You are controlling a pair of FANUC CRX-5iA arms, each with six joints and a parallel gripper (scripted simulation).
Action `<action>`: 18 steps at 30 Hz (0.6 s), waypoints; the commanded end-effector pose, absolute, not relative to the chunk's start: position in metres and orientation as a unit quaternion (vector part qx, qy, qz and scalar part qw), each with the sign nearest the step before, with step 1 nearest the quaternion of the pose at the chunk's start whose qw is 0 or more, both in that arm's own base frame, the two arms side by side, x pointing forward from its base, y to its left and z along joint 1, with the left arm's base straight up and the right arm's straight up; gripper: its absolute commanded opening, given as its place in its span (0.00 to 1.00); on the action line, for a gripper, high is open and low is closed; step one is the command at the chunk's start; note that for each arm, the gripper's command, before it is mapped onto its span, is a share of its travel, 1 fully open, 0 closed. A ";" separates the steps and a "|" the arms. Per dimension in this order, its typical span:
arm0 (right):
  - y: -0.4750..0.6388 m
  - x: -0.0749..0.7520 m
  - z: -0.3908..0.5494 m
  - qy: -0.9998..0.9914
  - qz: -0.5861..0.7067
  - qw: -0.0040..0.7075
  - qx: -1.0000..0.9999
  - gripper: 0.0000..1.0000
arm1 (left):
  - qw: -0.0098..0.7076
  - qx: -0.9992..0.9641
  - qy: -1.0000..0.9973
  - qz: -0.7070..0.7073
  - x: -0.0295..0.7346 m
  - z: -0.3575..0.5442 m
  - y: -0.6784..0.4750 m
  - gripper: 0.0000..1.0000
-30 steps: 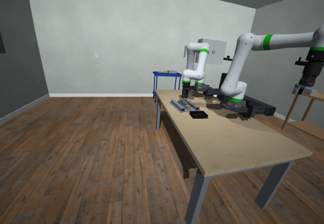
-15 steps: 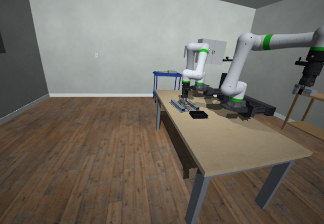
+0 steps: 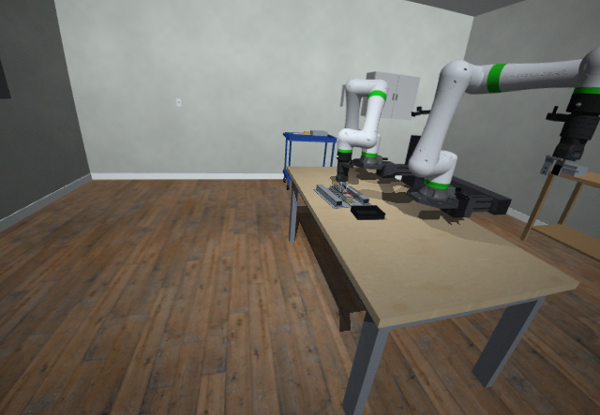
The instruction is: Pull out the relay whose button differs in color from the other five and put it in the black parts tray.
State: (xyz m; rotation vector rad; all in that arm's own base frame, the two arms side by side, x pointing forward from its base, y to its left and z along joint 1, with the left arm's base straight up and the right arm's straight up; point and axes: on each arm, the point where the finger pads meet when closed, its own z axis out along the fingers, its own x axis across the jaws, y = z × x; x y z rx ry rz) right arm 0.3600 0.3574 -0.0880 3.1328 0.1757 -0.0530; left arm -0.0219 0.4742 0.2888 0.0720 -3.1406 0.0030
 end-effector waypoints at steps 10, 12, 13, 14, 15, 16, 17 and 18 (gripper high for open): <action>0.358 0.361 -0.086 0.056 0.000 0.000 0.998 0.00 | 0.000 0.023 -1.000 0.000 -0.022 0.290 0.474 1.00; 0.358 0.361 -0.086 0.056 0.000 0.000 0.998 0.00 | 0.000 0.023 -1.000 0.000 -0.022 0.290 0.474 1.00; 0.358 0.361 -0.086 0.056 0.000 0.000 0.998 0.00 | 0.000 0.023 -1.000 0.000 -0.022 0.290 0.474 1.00; 0.358 0.361 -0.086 0.056 0.000 0.000 0.998 0.00 | 0.000 0.023 -1.000 0.000 -0.022 0.290 0.474 1.00; 0.358 0.361 -0.086 0.056 0.000 0.000 0.998 0.00 | 0.000 0.023 -1.000 0.000 -0.022 0.290 0.474 1.00; 0.358 0.361 -0.086 0.056 0.000 0.000 0.998 0.00 | 0.000 0.023 -1.000 0.000 -0.022 0.290 0.474 1.00; 0.358 0.361 -0.086 0.056 0.000 0.000 0.998 0.00 | 0.000 0.023 -1.000 0.000 -0.022 0.290 0.474 1.00; 0.358 0.361 -0.086 0.056 0.000 0.000 0.998 0.00 | 0.000 0.023 -1.000 0.000 -0.022 0.290 0.474 1.00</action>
